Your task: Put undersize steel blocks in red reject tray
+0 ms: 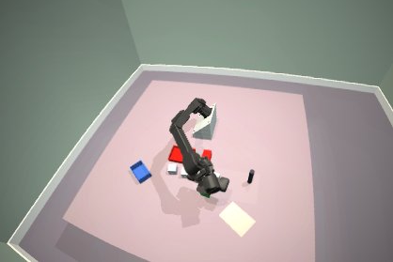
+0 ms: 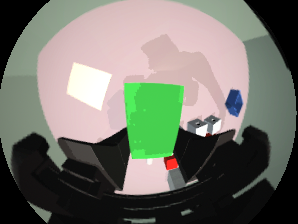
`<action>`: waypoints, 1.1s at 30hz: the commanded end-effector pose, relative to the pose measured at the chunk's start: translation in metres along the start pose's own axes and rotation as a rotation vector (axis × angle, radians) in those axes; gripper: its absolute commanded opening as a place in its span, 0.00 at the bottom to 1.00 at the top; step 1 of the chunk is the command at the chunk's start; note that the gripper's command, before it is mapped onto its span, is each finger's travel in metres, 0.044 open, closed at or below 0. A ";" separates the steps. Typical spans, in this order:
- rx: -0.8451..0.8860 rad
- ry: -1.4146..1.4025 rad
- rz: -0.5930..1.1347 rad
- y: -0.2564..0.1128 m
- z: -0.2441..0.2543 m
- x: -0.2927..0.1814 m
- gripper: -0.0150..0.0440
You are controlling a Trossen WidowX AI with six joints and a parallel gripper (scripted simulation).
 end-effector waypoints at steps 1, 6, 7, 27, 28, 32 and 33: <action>0.001 0.036 0.004 0.007 -0.004 0.005 0.25; 0.000 0.036 0.004 0.015 -0.003 0.004 0.25; 0.000 0.036 0.004 0.017 -0.003 0.005 0.25; -0.002 0.036 0.003 0.063 -0.006 0.014 0.25; -0.002 0.036 0.003 0.064 -0.006 0.014 0.25; -0.002 0.036 0.003 0.070 -0.006 0.015 0.25; -0.002 0.036 0.003 0.070 -0.006 0.015 0.25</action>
Point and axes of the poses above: the point midway between the two fingers, 35 mm back from their tips, its own y axis out along the fingers, its own z axis across the jaws, x = y × z, the point moved 6 cm from there along -y, back along the fingers, and after that the axes turned 3 degrees about y, right-handed, at the moved point
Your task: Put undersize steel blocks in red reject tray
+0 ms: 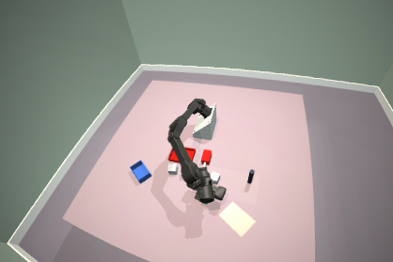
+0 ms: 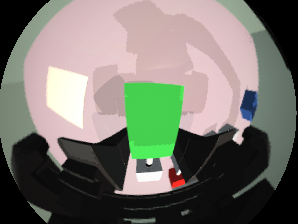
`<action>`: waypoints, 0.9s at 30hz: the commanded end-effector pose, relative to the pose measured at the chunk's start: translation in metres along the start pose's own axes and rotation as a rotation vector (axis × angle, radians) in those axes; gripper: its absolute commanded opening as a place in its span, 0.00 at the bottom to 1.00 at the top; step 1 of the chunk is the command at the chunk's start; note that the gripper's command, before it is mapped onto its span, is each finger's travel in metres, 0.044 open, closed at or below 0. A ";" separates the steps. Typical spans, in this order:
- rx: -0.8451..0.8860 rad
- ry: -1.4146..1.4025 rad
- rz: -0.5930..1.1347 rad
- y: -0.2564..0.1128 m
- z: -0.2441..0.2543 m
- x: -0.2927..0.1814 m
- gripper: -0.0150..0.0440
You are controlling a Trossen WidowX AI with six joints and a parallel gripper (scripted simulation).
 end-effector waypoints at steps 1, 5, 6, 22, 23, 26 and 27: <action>0.000 -0.007 -0.010 -0.001 0.002 0.000 0.25; 0.000 -0.007 -0.013 0.000 0.002 -0.002 0.25; 0.000 -0.007 -0.014 0.000 0.002 -0.002 0.25; 0.001 -0.007 -0.026 0.002 0.001 -0.009 0.25; 0.001 -0.007 -0.027 0.002 0.001 -0.009 0.25; 0.001 -0.007 -0.029 0.002 0.000 -0.011 0.25; 0.001 -0.007 -0.030 0.003 0.000 -0.011 0.25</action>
Point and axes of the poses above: the point midway between the two fingers, 35 mm back from their tips, its own y axis out along the fingers, its own z axis across the jaws, x = y × z, the point moved 6 cm from there along -y, back along the fingers, and after that the axes turned 3 degrees about y, right-handed, at the moved point
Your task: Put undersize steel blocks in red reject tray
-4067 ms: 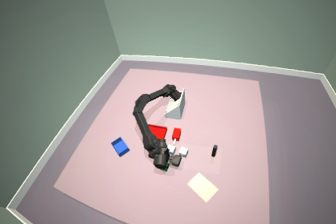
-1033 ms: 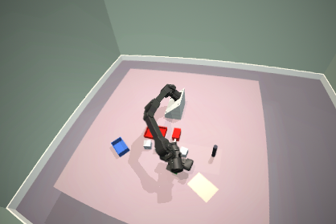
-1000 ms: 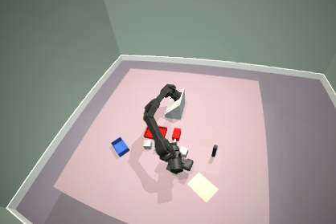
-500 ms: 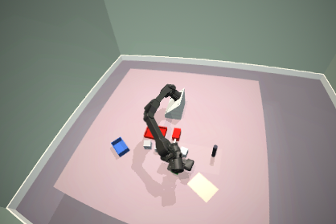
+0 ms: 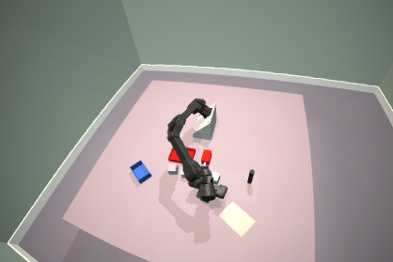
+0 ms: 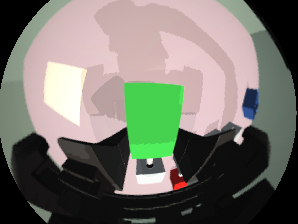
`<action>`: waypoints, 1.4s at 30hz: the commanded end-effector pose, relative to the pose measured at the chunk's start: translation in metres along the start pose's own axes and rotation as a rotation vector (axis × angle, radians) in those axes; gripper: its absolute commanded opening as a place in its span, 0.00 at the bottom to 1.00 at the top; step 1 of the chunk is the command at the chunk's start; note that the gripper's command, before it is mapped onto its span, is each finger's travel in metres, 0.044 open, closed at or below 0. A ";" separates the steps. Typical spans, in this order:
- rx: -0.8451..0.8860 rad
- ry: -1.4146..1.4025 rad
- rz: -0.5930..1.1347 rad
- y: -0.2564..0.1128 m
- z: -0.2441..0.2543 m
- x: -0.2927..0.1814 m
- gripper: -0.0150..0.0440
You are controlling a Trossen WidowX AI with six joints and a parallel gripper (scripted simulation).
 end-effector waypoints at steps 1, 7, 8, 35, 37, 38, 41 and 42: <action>0.002 -0.001 -0.014 -0.004 -0.001 0.000 0.25; 0.002 -0.001 -0.014 -0.005 -0.001 0.000 0.25; 0.002 -0.001 -0.014 -0.005 -0.001 0.000 0.25; 0.002 -0.001 -0.014 -0.005 0.000 0.001 0.25; 0.002 -0.001 -0.014 -0.005 0.000 0.001 0.25; 0.002 -0.001 -0.014 -0.006 0.000 0.001 0.25; 0.002 -0.001 -0.014 -0.006 -0.001 0.002 0.25; 0.002 -0.001 -0.014 -0.007 -0.001 0.002 0.25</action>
Point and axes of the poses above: the point midway between the two fingers, 35 mm back from their tips, its own y axis out along the fingers, its own z axis across the jaws, x = y × z, the point moved 6 cm from there along -y, back along the fingers, and after that the axes turned 3 degrees about y, right-handed, at the moved point
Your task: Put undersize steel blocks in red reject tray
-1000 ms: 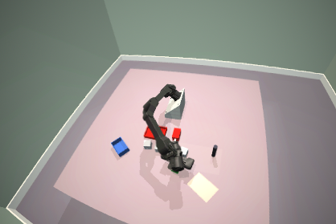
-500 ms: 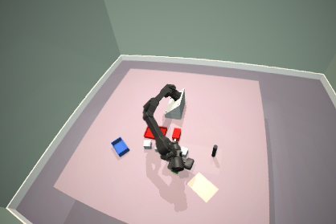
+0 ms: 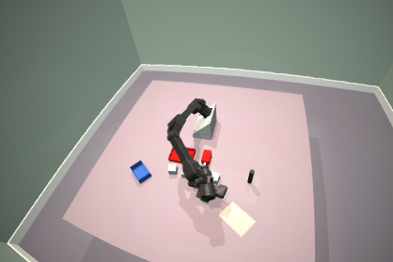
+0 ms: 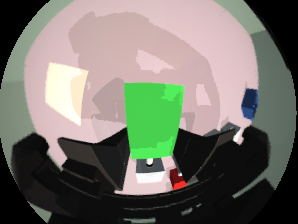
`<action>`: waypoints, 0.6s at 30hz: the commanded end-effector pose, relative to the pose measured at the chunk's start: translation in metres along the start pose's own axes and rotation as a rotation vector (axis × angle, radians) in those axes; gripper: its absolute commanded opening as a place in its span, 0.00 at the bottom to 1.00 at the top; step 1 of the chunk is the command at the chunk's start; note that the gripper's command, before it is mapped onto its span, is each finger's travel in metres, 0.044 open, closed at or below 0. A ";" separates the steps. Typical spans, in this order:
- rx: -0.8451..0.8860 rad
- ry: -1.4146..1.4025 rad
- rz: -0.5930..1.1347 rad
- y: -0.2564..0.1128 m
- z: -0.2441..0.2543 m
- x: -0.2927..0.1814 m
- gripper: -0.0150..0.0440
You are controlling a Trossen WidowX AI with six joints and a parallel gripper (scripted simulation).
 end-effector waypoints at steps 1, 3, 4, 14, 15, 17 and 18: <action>0.000 -0.001 -0.008 -0.004 0.000 0.002 0.25; 0.000 -0.001 -0.008 -0.004 0.000 0.002 0.25; 0.000 -0.001 -0.008 -0.004 0.000 0.002 0.25; 0.000 -0.001 -0.008 -0.003 0.001 0.002 0.25; 0.000 -0.001 -0.008 -0.003 0.001 0.001 0.25; 0.000 -0.001 -0.008 -0.002 0.001 0.001 0.25; 0.000 -0.001 -0.008 -0.002 0.001 0.001 0.25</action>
Point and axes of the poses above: the point midway between the two fingers, 35 mm back from their tips, its own y axis out along the fingers, its own z axis across the jaws, x = y × z, the point moved 6 cm from there along -y, back along the fingers, and after that the axes turned 3 degrees about y, right-handed, at the moved point
